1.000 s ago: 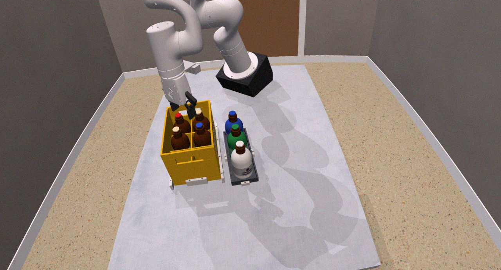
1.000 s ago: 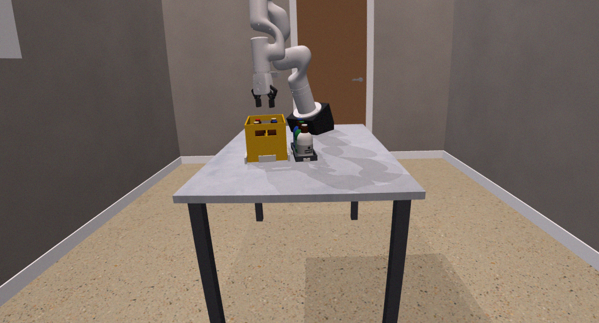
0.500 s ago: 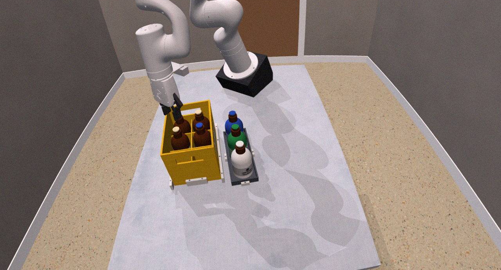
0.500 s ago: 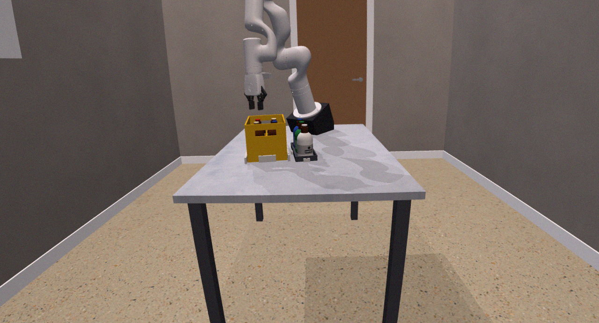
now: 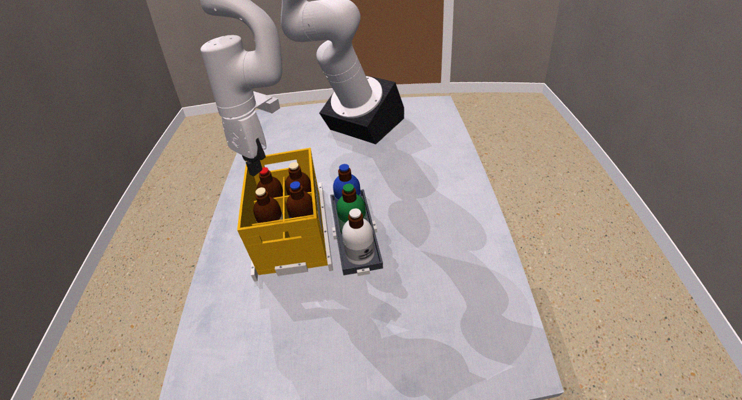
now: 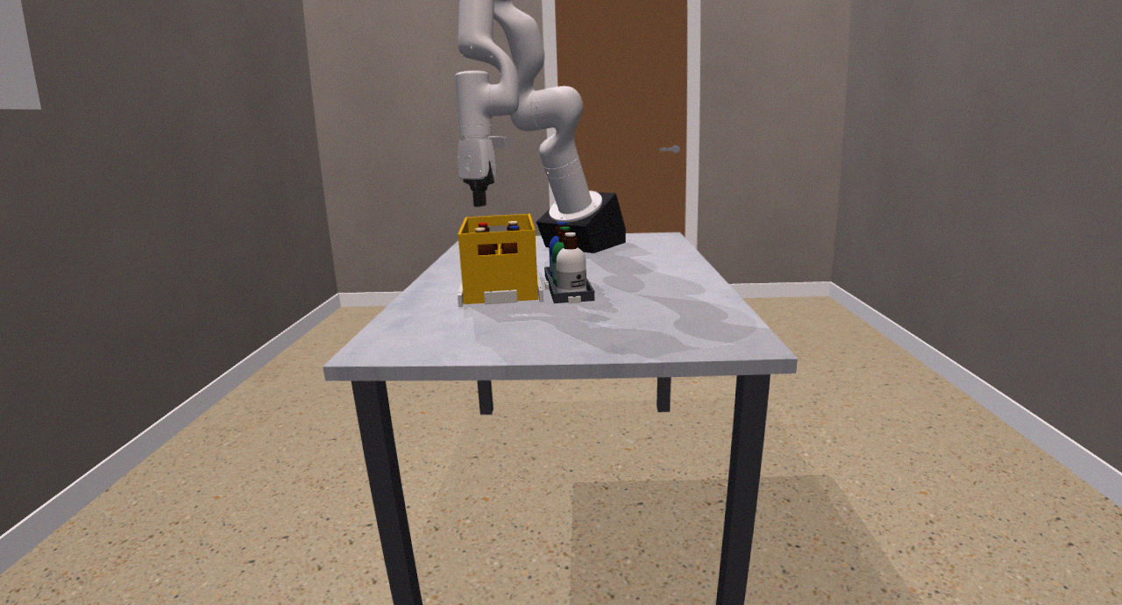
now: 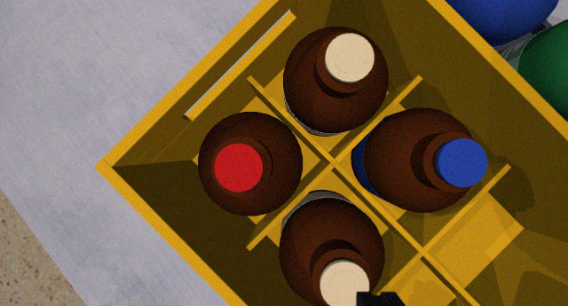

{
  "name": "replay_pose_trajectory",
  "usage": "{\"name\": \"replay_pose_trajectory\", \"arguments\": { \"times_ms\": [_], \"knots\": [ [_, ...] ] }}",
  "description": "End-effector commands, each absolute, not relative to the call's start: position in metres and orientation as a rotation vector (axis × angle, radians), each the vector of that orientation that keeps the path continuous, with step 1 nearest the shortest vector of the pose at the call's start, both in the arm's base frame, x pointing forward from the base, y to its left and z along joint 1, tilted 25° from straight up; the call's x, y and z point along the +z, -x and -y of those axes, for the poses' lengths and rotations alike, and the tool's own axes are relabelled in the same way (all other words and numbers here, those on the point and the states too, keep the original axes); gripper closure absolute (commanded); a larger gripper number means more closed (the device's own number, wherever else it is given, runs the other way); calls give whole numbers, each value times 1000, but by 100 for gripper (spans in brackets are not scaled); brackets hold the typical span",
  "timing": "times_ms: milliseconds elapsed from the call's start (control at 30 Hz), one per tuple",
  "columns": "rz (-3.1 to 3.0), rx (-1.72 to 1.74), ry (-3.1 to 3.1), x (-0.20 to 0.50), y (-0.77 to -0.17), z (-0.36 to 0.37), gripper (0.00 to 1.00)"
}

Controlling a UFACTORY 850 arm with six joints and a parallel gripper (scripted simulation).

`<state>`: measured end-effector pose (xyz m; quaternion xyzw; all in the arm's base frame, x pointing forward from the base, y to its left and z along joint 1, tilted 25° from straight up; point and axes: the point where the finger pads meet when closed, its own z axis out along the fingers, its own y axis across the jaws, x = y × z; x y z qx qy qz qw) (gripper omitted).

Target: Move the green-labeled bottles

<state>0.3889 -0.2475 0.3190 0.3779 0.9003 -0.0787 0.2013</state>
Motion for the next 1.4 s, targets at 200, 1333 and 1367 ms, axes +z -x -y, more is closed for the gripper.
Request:
{"name": "replay_pose_trajectory", "arguments": {
  "times_ms": [200, 1333, 1367],
  "knots": [
    [-2513, -220, -1055, 320, -389, 248, 100],
    [-2531, -221, -1052, 274, -436, 60, 100],
    [-2528, -221, -1050, 272, -436, 52, 100]
  ]
}}
